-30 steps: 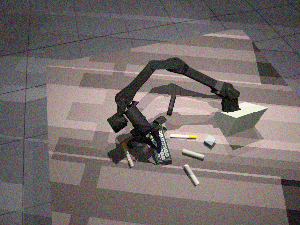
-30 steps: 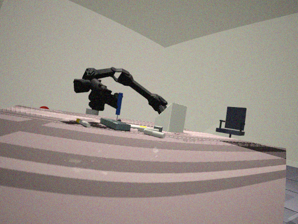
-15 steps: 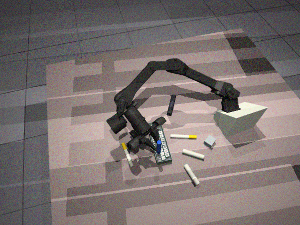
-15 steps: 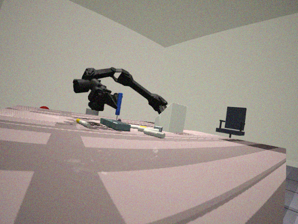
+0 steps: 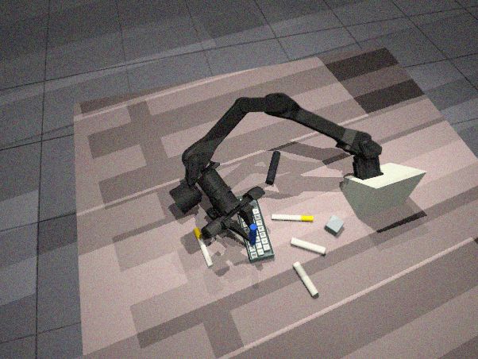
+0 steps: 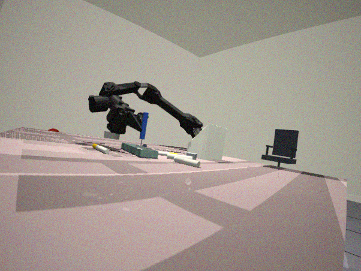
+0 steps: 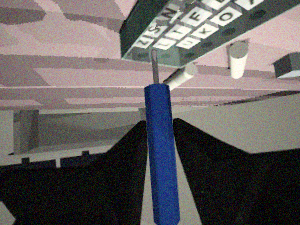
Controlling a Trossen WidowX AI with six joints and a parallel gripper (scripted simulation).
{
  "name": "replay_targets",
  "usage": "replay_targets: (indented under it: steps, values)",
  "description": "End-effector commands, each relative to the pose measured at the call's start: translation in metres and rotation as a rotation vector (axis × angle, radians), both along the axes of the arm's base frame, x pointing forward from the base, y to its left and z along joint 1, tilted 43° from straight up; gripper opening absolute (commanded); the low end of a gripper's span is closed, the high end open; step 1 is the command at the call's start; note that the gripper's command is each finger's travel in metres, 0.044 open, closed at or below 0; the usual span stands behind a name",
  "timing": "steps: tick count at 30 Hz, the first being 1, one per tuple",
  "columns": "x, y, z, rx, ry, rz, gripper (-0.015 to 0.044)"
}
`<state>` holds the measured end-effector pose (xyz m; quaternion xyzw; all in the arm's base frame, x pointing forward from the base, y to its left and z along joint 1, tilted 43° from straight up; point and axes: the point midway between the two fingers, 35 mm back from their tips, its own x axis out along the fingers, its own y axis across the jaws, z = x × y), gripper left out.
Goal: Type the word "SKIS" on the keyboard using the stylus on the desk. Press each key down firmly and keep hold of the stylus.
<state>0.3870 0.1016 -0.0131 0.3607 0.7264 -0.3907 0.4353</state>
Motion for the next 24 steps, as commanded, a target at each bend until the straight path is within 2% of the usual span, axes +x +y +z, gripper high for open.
replay_targets:
  steps: [1, 24]
  values:
    - [-0.0009, -0.0018, -0.0016, -0.001, -0.001, 0.007, 0.0081]
    - [0.0004, -0.0091, -0.0095, -0.001, -0.001, 0.007, 0.0081]
